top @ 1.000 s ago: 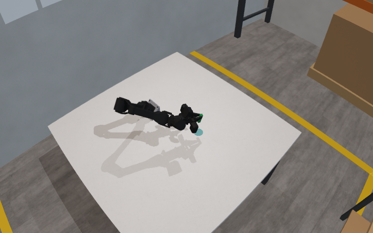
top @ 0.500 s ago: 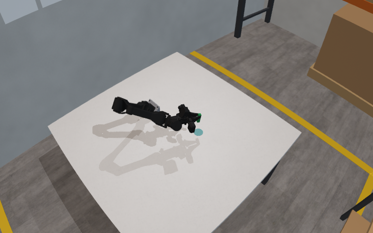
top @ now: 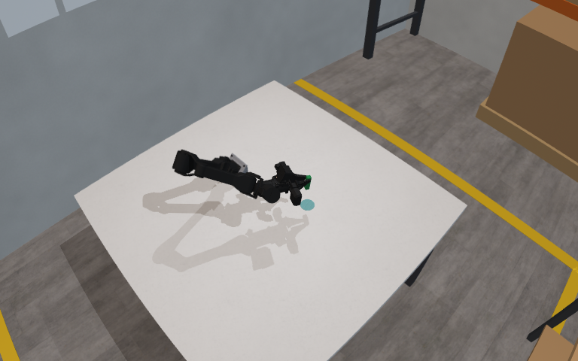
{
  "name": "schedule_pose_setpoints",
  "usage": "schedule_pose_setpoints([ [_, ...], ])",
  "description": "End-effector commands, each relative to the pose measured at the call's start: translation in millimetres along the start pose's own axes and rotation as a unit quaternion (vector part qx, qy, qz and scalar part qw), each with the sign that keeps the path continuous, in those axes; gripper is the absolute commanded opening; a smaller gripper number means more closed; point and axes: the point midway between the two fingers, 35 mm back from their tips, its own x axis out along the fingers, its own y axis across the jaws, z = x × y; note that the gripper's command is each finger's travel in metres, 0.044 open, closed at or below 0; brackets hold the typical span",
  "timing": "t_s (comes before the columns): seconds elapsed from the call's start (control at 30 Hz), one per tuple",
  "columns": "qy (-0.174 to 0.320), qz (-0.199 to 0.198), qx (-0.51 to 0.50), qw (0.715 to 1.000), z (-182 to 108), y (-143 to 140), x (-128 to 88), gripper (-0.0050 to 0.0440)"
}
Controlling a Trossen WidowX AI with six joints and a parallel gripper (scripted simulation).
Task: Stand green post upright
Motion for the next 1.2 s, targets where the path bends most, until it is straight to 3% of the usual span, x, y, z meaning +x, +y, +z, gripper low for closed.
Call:
schedule_pose_setpoints([
  [0.0,-0.007,-0.005,-0.007,1.000,5.6,-3.5,-2.0,0.0022],
  [0.27,-0.010,-0.005,-0.010,1.000,6.3,-3.3,-2.6,0.0022],
  [1.17,-0.004,0.001,-0.005,1.000,-74.1,-1.5,7.4,0.0022],
])
